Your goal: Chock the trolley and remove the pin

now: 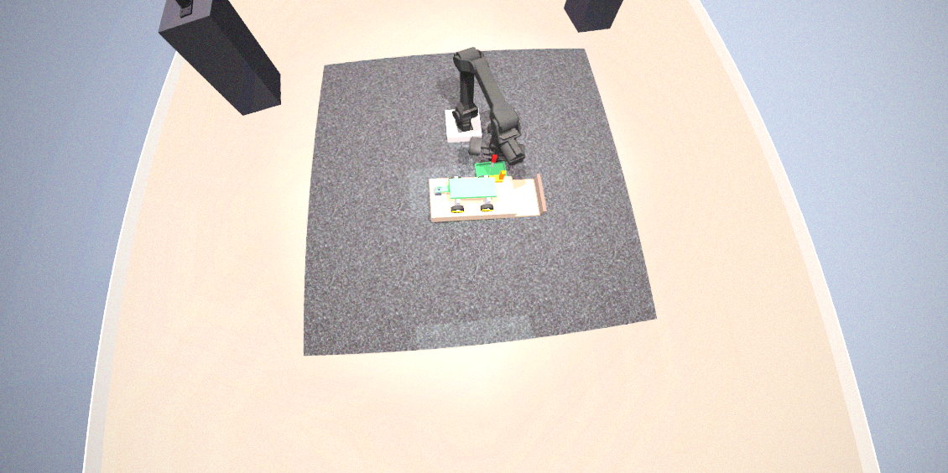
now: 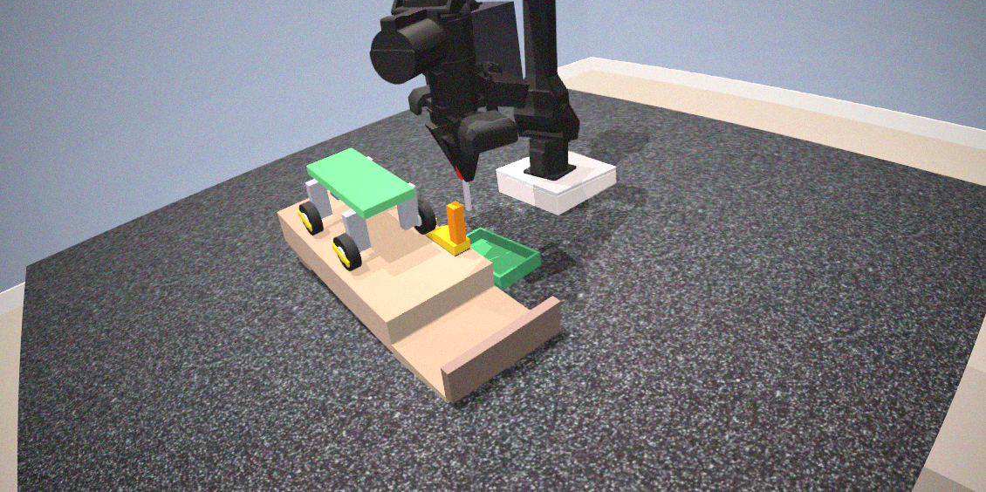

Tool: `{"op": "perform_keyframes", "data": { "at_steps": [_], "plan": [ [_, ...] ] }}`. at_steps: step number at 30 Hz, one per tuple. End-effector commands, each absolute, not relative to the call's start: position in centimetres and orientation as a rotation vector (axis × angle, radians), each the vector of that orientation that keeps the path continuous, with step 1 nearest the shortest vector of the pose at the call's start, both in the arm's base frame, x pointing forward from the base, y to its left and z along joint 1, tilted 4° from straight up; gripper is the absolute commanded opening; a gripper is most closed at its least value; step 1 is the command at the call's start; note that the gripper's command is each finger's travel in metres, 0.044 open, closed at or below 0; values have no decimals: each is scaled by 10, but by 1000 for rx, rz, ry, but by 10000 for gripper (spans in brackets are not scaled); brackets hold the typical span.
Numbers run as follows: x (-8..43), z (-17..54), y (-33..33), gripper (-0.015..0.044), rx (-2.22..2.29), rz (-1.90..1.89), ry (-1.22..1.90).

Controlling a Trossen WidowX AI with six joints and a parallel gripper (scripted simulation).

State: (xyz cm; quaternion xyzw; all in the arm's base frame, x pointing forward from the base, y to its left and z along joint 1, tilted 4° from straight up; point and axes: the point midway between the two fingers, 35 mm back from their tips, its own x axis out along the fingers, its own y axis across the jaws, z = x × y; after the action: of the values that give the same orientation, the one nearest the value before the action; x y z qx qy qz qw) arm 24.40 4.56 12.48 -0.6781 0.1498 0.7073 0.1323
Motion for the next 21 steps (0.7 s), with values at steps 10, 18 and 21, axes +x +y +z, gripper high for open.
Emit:
{"op": "perform_keyframes", "data": {
  "at_steps": [10,18,21],
  "plan": [
    [245,127,44,0,-2090,2159,132],
    [233,114,47,0,-2095,2171,108],
    [227,108,48,0,-2097,2177,97]
  ]
}}
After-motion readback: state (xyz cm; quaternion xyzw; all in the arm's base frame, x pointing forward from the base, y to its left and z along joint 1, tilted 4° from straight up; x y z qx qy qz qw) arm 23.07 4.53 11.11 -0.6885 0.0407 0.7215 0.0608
